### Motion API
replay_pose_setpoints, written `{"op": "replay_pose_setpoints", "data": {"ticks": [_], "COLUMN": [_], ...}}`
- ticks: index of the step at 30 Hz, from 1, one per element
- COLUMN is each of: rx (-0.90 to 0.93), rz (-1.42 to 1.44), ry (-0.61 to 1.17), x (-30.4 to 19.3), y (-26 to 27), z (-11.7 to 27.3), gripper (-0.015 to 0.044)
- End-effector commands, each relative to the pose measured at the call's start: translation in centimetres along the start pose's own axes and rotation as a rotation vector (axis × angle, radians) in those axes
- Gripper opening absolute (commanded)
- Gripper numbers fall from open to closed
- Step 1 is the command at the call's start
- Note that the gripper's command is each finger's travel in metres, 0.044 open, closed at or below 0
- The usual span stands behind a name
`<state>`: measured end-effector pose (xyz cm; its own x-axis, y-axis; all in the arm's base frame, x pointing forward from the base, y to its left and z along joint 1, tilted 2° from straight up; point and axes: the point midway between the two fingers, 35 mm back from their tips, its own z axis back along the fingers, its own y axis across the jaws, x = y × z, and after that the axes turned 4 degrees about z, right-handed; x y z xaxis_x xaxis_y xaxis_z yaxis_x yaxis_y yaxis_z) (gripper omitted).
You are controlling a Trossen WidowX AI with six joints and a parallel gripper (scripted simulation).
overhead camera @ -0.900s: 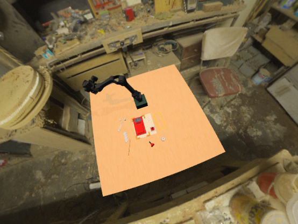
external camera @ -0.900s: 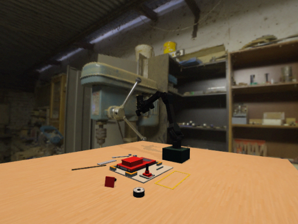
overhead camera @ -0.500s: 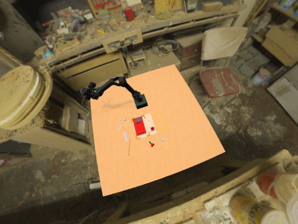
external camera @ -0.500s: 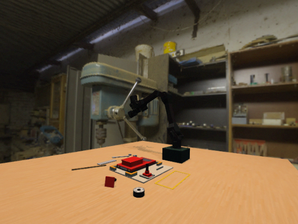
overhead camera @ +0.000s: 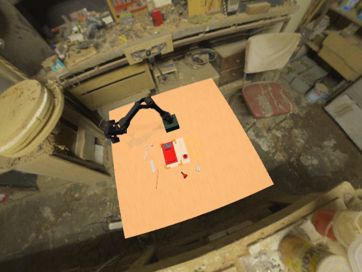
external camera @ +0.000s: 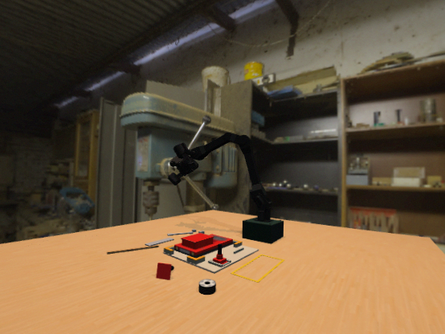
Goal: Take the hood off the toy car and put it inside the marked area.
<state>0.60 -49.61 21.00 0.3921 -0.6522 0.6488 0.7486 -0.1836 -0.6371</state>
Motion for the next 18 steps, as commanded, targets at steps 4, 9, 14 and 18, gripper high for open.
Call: {"op": "replay_pose_setpoints", "data": {"ticks": [4,9,14,18], "rx": [0.277,0.459,0.633,0.767], "rz": [0.192,0.337,0.488,0.618], "ry": [-0.028,-0.039,-0.040,-0.032], "x": [-0.4,-1.7,-4.1,-6.7], "y": [9.2,14.8,19.3,22.3], "z": [5.5,10.3,15.5,20.0], "gripper": [0.0440,0.0440,0.0440,0.0440]}}
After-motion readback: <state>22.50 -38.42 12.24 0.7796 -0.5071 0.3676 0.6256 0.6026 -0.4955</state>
